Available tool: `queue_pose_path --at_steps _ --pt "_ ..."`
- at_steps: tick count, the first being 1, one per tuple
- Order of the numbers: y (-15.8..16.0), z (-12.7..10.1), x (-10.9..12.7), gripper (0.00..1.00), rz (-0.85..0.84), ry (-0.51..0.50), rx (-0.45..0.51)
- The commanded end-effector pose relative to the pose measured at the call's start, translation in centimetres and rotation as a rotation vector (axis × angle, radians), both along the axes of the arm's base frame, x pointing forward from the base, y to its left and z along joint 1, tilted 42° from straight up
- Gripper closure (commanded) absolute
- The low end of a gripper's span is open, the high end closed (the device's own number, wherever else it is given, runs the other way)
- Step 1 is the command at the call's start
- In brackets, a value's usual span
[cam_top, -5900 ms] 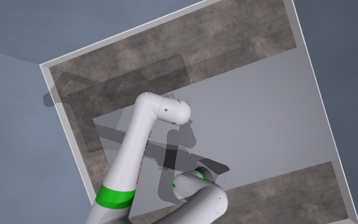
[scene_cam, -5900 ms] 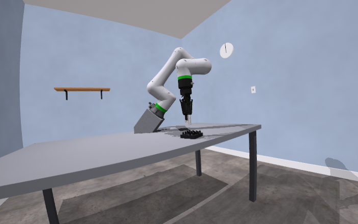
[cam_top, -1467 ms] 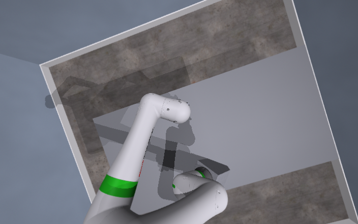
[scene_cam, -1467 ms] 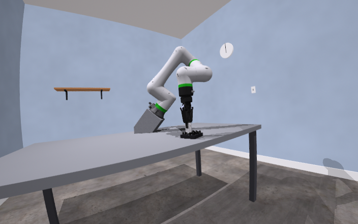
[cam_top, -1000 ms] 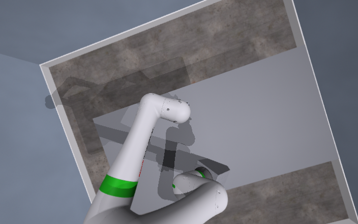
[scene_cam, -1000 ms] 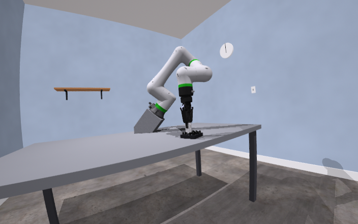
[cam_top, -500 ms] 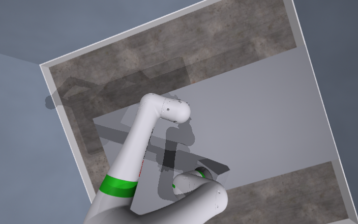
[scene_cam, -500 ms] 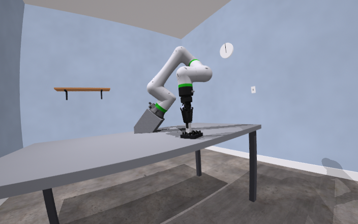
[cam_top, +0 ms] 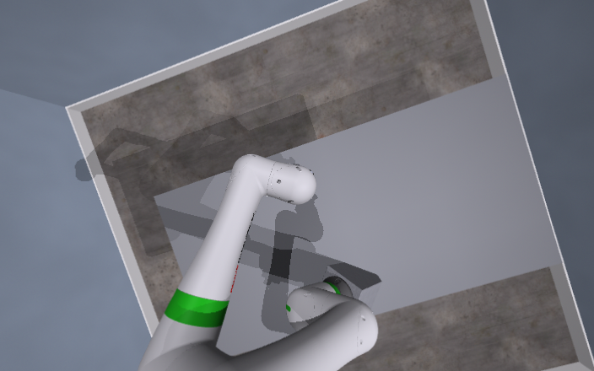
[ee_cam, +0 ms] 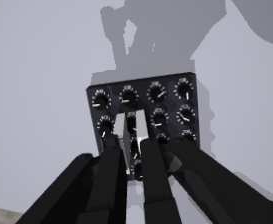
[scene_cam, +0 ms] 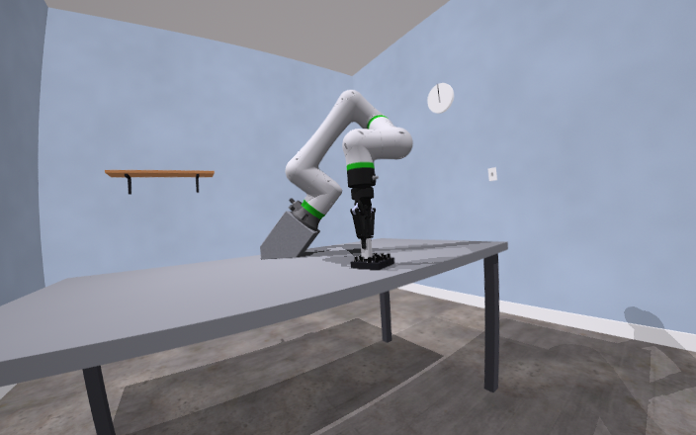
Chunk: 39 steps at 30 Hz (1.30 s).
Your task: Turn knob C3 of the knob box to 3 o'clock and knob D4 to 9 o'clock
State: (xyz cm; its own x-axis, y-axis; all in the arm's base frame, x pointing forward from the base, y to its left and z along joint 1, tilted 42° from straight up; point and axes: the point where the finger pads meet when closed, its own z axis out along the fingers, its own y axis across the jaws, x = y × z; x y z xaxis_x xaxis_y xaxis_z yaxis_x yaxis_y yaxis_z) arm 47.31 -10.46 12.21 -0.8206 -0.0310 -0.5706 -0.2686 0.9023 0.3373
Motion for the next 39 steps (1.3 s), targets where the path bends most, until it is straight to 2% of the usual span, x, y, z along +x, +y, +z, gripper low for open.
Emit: queue_pose_path --at_steps 1,21,39 --pt "-0.02 0.01 0.00 0.95 0.000 0.000 0.000" --pt "-0.02 0.01 0.00 0.95 -0.027 0.015 0.018" --pt "-0.02 0.01 0.00 0.95 -0.169 0.096 0.113"
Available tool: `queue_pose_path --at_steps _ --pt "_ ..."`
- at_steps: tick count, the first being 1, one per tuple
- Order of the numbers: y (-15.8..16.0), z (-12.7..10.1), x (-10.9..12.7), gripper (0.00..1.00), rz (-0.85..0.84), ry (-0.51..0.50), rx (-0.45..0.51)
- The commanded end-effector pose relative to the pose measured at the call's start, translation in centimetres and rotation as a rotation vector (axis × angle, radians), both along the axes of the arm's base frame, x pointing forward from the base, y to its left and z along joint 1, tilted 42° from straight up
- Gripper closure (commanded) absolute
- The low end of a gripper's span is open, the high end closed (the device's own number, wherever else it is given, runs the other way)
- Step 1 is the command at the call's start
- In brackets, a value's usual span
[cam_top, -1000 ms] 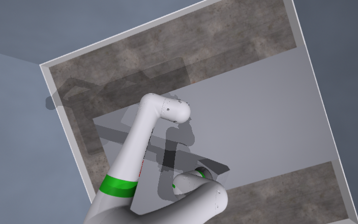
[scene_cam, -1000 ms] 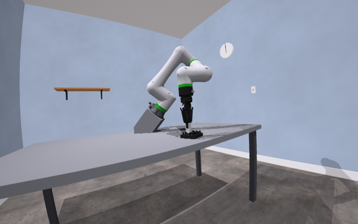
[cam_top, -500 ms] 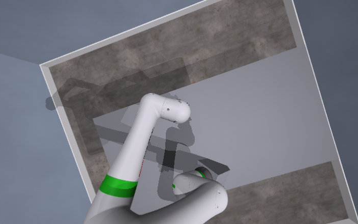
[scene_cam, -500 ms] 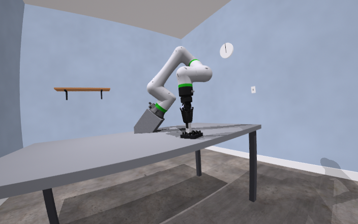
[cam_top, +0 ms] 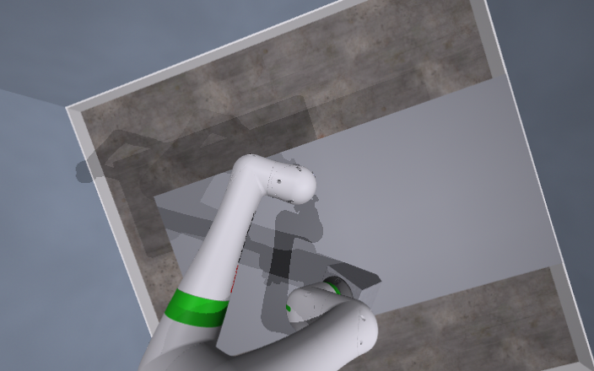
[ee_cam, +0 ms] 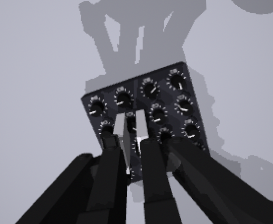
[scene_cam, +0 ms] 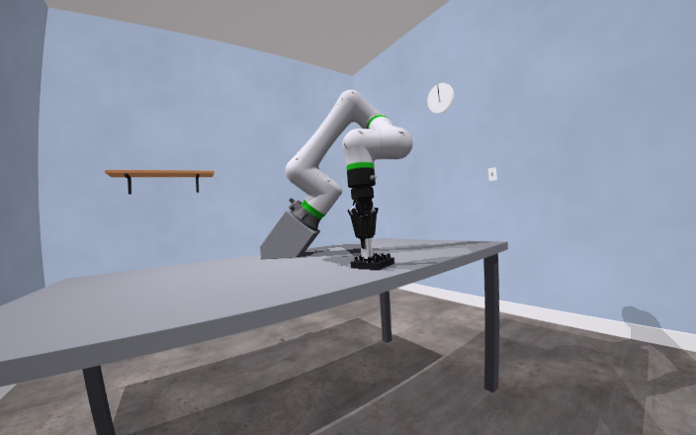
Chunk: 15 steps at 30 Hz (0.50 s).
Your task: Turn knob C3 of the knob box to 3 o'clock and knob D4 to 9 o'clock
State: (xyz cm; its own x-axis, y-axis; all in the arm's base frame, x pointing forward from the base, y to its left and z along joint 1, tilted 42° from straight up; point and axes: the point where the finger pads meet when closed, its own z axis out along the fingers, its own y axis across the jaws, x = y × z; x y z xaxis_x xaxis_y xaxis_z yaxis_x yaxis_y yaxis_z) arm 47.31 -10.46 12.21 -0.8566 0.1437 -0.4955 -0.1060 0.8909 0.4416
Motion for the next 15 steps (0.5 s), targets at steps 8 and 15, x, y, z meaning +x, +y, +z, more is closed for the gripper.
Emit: queue_pose_path --at_steps 8,15 --pt "-0.02 0.01 0.00 0.95 -0.143 0.083 0.095" --pt "-0.02 0.01 0.00 0.95 -0.231 0.133 0.154"
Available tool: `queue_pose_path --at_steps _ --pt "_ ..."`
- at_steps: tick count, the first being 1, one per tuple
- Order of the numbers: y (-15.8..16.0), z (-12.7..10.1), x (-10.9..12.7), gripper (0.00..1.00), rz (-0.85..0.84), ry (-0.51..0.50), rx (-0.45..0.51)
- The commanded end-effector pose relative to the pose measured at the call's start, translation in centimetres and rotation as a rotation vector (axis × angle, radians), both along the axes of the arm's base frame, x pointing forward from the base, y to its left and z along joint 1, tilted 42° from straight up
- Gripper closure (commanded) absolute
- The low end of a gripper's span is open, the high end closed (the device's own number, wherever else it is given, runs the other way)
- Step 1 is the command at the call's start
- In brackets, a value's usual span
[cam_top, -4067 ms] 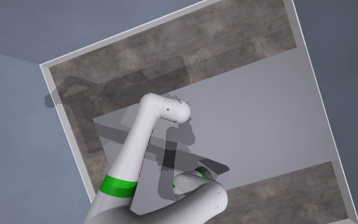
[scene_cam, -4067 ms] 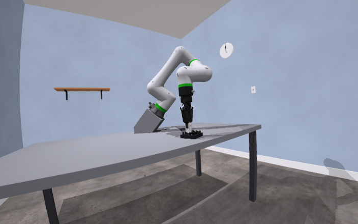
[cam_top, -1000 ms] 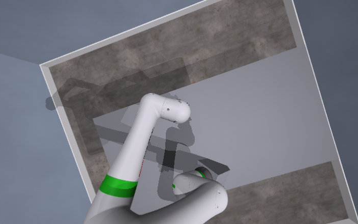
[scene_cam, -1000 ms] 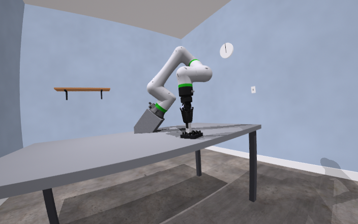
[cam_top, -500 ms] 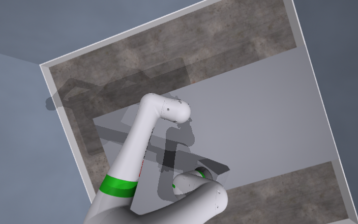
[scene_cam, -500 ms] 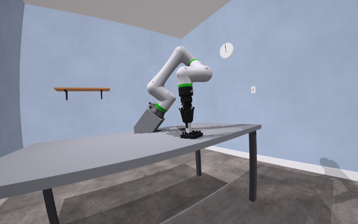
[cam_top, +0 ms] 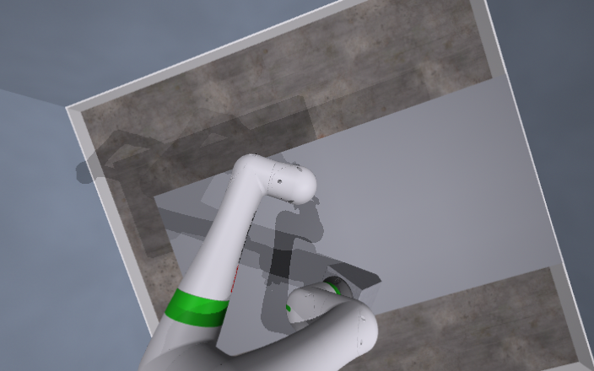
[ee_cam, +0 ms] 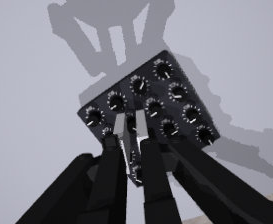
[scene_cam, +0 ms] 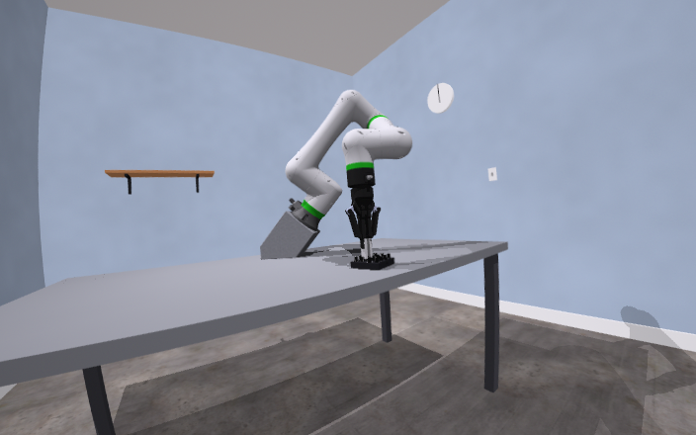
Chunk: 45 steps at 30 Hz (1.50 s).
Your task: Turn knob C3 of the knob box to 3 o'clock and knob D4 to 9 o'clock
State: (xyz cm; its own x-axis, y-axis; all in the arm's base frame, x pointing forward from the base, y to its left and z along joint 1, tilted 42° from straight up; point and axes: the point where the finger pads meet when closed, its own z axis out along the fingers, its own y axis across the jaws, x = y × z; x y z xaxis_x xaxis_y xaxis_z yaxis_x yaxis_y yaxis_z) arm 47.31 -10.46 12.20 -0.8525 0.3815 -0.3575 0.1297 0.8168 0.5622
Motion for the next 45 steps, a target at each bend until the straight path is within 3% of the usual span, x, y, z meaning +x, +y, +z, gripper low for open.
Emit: queue_pose_path --at_steps 1,32,45 --pt "-0.01 0.02 0.01 0.95 -0.043 0.027 0.025" --pt "-0.01 0.02 0.01 0.95 -0.602 0.350 0.403" --pt "-0.01 0.02 0.01 0.95 -0.758 0.440 0.509"
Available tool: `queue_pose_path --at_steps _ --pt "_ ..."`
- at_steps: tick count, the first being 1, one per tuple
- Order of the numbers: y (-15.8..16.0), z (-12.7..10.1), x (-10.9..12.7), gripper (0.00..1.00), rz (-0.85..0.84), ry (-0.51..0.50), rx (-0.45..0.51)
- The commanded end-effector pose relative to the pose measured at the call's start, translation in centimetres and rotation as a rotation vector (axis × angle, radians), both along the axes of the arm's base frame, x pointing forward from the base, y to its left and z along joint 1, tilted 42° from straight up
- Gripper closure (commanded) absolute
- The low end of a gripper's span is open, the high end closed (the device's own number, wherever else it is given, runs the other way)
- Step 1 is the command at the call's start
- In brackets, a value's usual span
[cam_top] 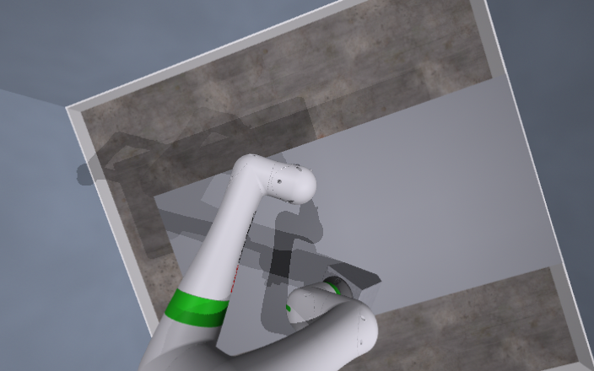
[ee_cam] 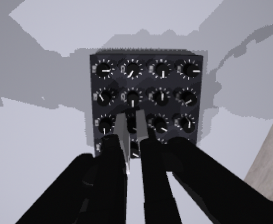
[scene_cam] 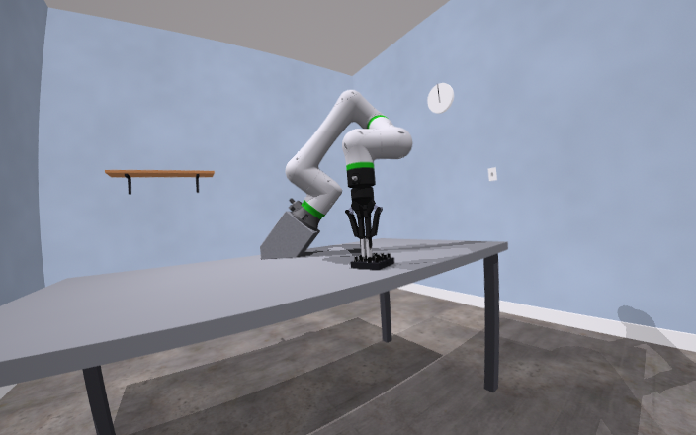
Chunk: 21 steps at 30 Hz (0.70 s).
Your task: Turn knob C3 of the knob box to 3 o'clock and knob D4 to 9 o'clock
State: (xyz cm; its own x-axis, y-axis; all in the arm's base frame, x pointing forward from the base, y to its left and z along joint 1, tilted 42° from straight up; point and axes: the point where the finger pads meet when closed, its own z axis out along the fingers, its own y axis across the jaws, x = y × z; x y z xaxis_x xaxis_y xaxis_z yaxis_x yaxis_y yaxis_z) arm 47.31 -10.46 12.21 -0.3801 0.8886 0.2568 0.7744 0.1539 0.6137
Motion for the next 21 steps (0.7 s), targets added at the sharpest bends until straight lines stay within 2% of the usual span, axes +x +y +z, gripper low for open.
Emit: queue_pose_path --at_steps 1,21 --pt "-0.02 0.01 0.00 0.95 -0.049 0.030 0.030" --pt "-0.02 0.01 0.00 0.95 -0.162 0.095 0.107"
